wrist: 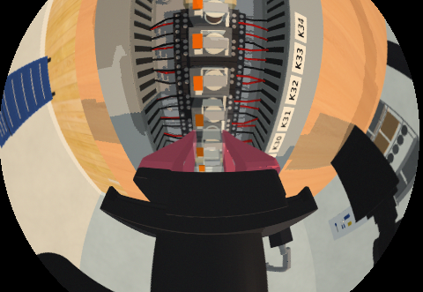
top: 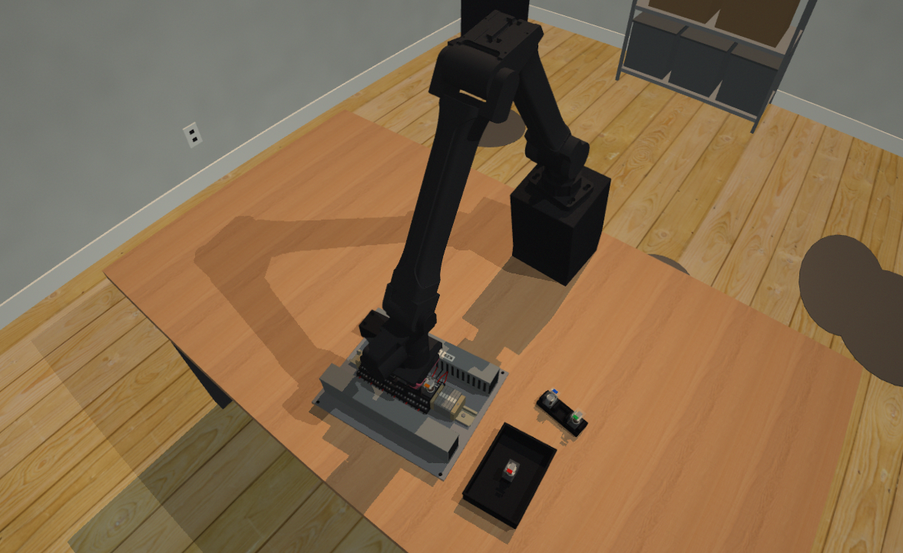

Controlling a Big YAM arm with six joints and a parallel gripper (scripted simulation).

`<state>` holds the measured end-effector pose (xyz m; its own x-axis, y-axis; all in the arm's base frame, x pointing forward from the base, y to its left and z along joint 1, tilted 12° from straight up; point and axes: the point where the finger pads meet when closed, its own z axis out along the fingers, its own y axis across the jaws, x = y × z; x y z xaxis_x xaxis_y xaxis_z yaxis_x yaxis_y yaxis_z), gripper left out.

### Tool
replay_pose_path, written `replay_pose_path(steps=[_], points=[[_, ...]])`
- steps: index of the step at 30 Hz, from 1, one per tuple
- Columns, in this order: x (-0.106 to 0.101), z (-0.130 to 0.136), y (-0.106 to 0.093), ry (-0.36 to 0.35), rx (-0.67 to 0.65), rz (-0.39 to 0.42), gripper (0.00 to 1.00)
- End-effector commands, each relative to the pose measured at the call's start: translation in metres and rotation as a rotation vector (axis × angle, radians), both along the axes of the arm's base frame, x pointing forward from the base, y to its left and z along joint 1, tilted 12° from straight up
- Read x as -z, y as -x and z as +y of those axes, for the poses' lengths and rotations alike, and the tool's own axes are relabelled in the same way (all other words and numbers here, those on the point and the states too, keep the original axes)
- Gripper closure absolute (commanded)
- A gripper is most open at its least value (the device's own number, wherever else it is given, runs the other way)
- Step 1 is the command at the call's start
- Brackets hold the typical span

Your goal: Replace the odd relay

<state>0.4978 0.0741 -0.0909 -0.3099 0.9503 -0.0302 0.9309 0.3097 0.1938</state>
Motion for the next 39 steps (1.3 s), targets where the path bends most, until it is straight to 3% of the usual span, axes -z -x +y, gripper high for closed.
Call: replay_pose_path(steps=[1,39], points=[[-0.0015,0.0040,-0.0137,-0.005,0.005,-0.028,1.00],[0.0008,0.0050,-0.0197,-0.006,0.005,-0.037,1.00]])
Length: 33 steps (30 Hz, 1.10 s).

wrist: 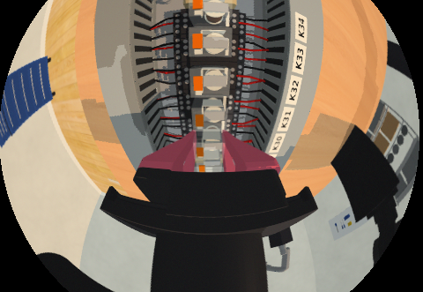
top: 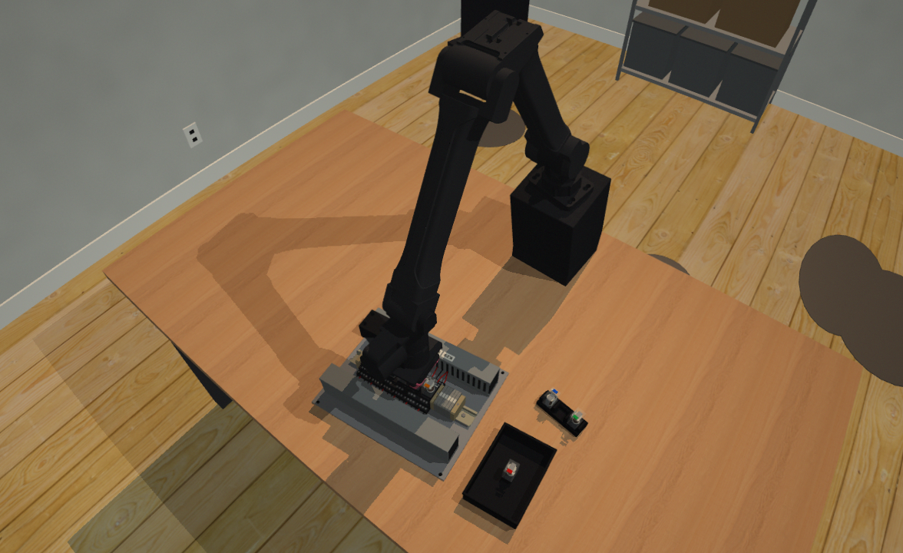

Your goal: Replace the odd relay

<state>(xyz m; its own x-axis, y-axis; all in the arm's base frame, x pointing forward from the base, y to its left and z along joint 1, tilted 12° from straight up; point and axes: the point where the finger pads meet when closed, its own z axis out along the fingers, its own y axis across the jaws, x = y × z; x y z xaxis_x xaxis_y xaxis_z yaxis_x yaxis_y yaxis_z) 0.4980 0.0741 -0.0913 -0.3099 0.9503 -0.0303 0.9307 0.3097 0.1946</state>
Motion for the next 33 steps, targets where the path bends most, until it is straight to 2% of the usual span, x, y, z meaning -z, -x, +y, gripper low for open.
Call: replay_pose_path(steps=[1,33], points=[[0.0004,0.0050,-0.0195,-0.006,0.005,-0.036,1.00],[0.0055,0.0052,-0.0204,-0.006,0.005,-0.036,1.00]])
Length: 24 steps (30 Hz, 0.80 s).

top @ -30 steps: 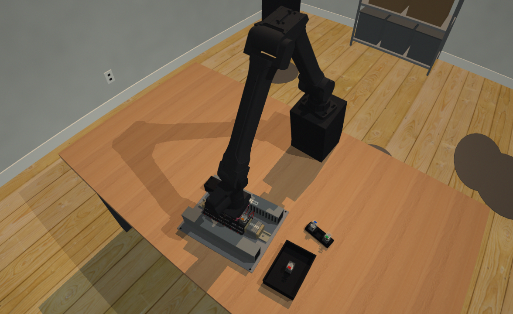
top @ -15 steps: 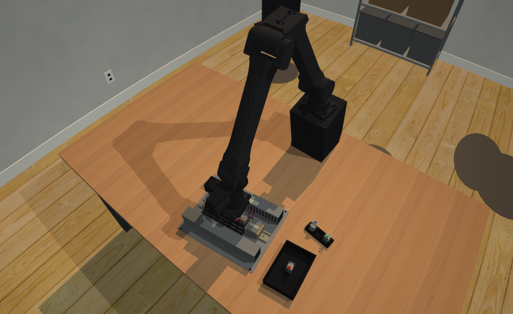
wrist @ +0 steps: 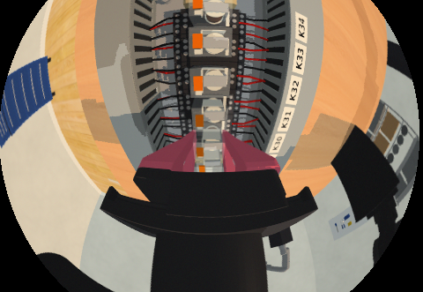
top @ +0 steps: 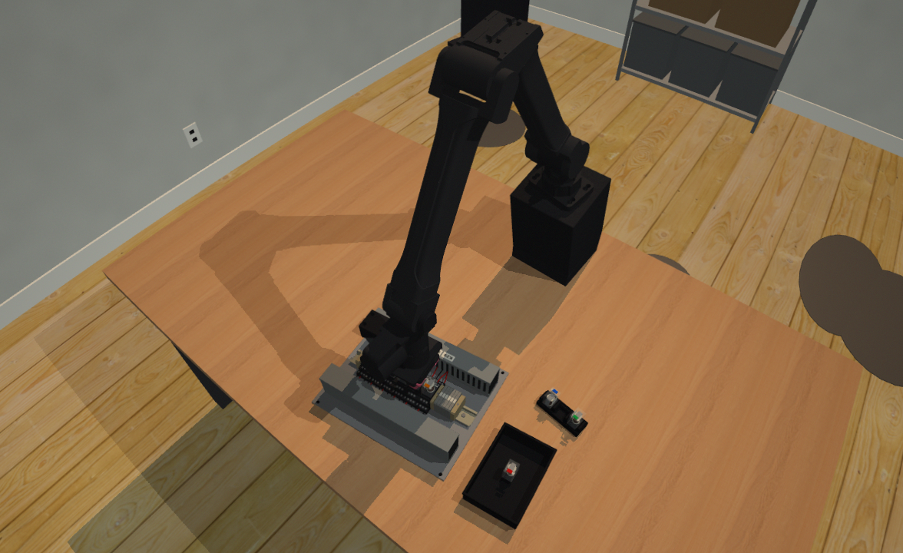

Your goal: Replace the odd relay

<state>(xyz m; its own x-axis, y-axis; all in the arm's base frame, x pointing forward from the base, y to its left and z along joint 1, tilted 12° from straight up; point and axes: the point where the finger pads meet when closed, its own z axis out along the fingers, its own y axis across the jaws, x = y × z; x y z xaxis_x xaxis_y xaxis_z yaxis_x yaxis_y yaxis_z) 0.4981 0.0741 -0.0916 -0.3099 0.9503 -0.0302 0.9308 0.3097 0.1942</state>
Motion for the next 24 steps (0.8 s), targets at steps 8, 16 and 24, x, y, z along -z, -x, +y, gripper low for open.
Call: replay_pose_path(steps=[8,16,24], points=[[0.0052,0.0052,-0.0203,-0.006,0.005,-0.036,1.00],[0.0068,0.0053,-0.0206,-0.006,0.005,-0.036,1.00],[0.0100,0.0054,-0.0211,-0.006,0.005,-0.036,1.00]])
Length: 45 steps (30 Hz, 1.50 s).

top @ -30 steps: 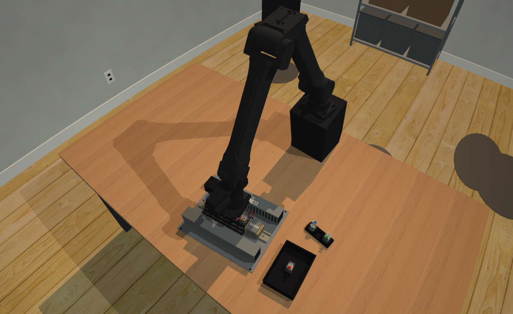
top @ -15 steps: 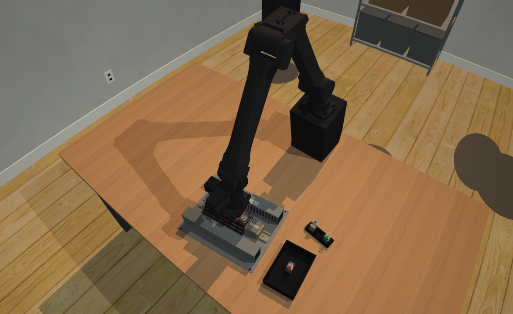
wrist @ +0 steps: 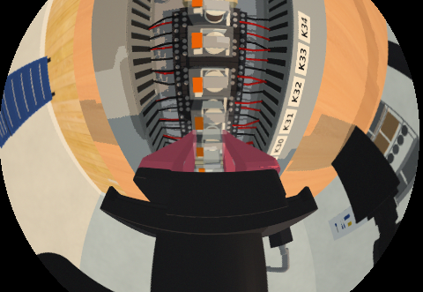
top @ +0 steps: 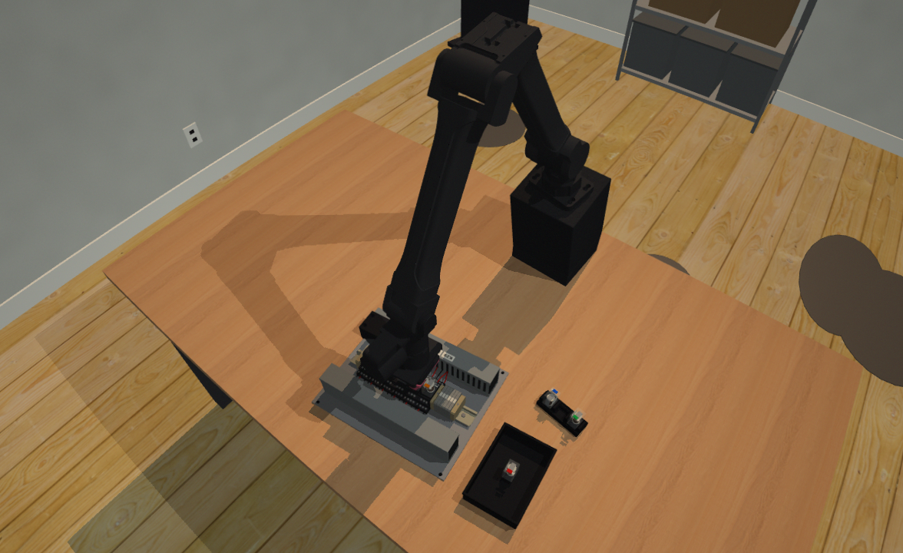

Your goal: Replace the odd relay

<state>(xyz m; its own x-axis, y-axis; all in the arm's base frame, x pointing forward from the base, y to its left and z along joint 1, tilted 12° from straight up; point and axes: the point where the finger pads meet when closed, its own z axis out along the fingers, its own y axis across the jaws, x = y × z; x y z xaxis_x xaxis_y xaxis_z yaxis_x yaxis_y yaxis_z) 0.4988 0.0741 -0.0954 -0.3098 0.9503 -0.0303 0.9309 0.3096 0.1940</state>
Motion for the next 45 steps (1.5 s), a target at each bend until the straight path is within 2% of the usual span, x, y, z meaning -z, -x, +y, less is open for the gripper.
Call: replay_pose_path(steps=[1,25,38,45], points=[[0.006,0.005,-0.020,-0.006,0.005,-0.036,1.00],[0.006,0.005,-0.020,-0.006,0.005,-0.036,1.00],[-0.012,0.004,-0.014,-0.006,0.005,-0.036,1.00],[-0.016,0.004,-0.012,-0.006,0.005,-0.037,1.00]])
